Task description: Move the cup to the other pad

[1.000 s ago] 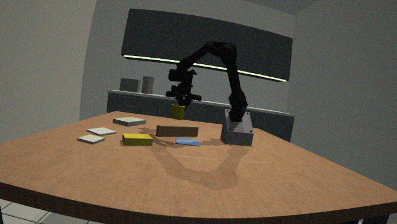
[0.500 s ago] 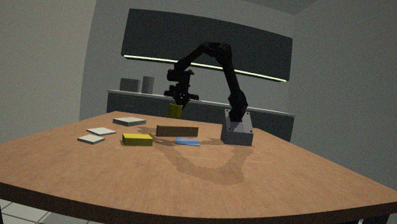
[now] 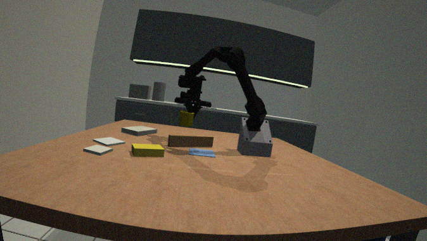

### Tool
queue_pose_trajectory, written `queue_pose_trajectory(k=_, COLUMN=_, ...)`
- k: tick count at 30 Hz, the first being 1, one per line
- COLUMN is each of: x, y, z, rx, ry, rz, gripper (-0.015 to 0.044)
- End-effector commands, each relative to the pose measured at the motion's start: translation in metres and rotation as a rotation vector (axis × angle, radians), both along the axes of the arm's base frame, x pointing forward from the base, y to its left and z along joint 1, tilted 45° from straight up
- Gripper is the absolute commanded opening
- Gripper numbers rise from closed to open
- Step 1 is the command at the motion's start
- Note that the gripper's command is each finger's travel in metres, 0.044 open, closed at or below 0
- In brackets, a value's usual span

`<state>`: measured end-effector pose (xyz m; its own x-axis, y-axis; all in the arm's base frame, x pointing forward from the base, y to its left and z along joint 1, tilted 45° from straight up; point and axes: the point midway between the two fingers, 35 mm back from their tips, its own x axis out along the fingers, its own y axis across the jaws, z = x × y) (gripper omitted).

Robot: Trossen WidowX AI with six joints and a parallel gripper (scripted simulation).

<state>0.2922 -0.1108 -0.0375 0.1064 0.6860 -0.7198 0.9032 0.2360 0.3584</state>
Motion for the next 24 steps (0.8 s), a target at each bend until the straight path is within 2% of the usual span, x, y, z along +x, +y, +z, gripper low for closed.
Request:
queue_pose_trajectory(k=1, x=0.000, y=-0.004, z=-0.008, rx=0.001, ry=0.009, rz=0.007, gripper=0.0000)
queue_pose_trajectory(k=10, x=0.004, y=-0.017, z=-0.021, rx=0.000, ry=0.008, rz=0.007, gripper=0.0000)
queue_pose_trajectory(k=24, x=0.007, y=-0.003, z=-0.036, rx=0.001, ry=0.008, rz=0.007, gripper=0.0000)
